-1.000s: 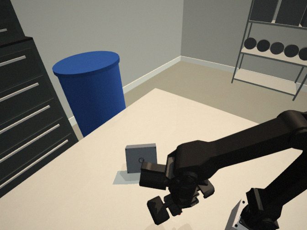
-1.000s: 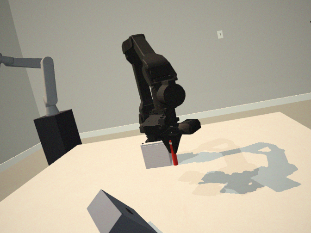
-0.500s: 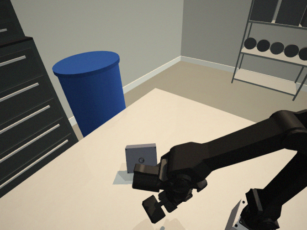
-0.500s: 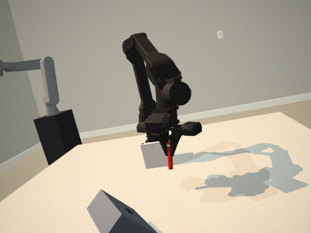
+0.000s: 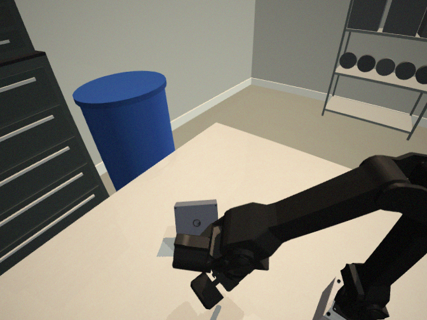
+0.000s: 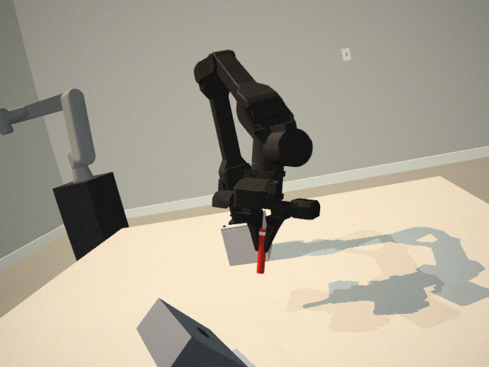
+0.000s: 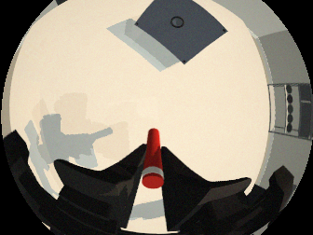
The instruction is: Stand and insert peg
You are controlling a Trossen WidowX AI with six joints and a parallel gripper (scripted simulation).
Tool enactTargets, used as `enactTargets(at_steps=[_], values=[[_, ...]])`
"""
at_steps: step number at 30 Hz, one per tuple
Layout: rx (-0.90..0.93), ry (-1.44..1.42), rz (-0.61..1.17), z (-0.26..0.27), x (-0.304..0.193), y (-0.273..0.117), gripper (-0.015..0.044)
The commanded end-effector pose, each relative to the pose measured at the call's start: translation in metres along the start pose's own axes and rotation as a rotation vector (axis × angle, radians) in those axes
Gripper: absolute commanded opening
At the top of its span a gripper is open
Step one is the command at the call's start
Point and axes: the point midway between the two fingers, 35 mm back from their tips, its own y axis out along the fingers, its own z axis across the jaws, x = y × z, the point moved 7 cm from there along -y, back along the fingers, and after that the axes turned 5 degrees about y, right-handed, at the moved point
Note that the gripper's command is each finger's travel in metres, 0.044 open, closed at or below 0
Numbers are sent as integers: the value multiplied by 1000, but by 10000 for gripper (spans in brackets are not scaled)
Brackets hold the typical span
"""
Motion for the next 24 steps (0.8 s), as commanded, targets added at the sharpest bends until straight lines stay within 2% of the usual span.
enactTargets(at_steps=[1, 24], values=[[-19, -32, -35, 5, 5, 0, 0], [-149, -193, -226, 27, 24, 2, 0]])
